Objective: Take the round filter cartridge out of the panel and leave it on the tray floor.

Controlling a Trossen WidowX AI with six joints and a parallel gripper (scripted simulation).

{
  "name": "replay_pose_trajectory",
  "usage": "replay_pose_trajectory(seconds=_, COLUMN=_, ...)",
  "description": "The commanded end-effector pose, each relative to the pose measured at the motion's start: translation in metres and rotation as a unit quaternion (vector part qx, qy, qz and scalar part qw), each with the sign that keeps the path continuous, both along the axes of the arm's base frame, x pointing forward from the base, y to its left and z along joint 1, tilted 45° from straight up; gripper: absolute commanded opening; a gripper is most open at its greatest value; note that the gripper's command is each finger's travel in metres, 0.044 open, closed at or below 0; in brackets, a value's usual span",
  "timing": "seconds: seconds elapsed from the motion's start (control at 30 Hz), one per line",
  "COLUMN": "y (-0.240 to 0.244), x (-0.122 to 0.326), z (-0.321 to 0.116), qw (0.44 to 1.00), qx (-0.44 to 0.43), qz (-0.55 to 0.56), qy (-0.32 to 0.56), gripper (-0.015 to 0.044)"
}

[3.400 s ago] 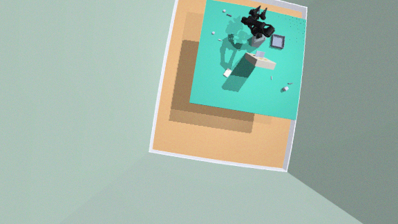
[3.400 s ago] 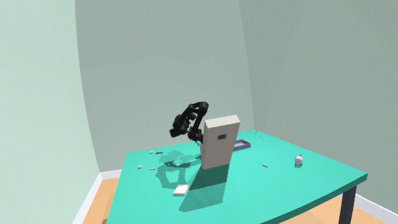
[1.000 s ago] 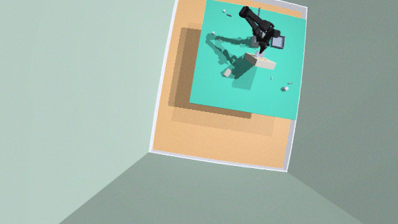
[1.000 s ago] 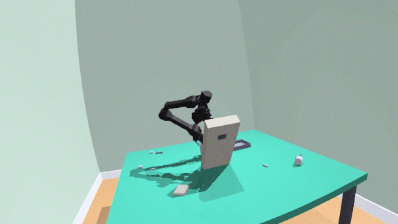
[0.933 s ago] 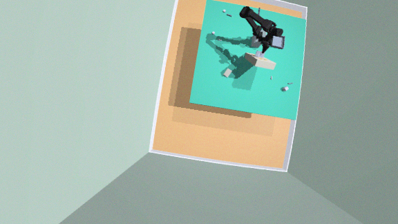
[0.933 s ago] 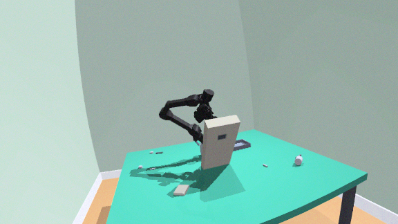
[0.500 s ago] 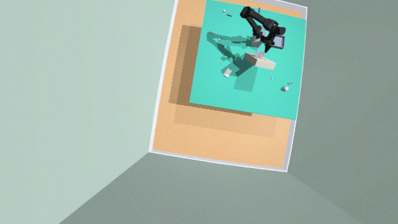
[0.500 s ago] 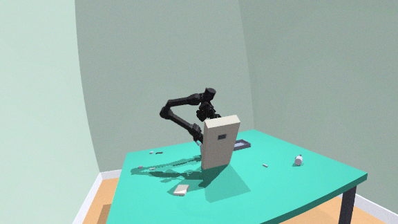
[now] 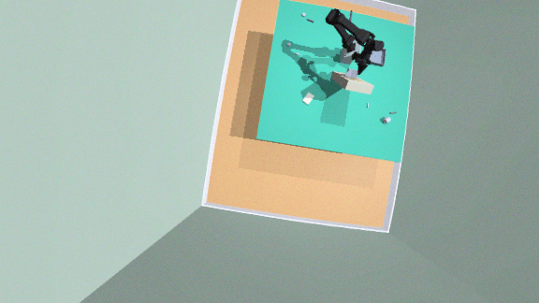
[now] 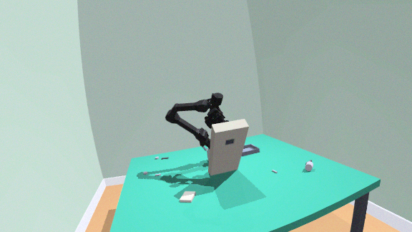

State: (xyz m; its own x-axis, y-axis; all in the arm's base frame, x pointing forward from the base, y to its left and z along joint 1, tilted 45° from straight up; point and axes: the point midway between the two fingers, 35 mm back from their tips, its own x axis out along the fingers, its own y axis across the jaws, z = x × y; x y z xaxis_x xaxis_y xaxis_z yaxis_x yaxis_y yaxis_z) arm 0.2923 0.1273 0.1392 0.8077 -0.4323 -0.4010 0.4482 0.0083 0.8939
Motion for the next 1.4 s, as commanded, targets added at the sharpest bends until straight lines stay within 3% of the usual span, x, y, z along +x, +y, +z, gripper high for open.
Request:
replay_pose_trajectory(seconds=0.0, y=-0.003, x=0.005, z=-0.004, qw=1.0, qx=-0.001, qz=0.001, qy=0.003, gripper=0.0099)
replay_pose_trajectory(seconds=1.37, y=-0.016, x=0.025, z=-0.011, qw=1.0, qx=-0.004, qz=0.003, qy=-0.002, gripper=0.0099)
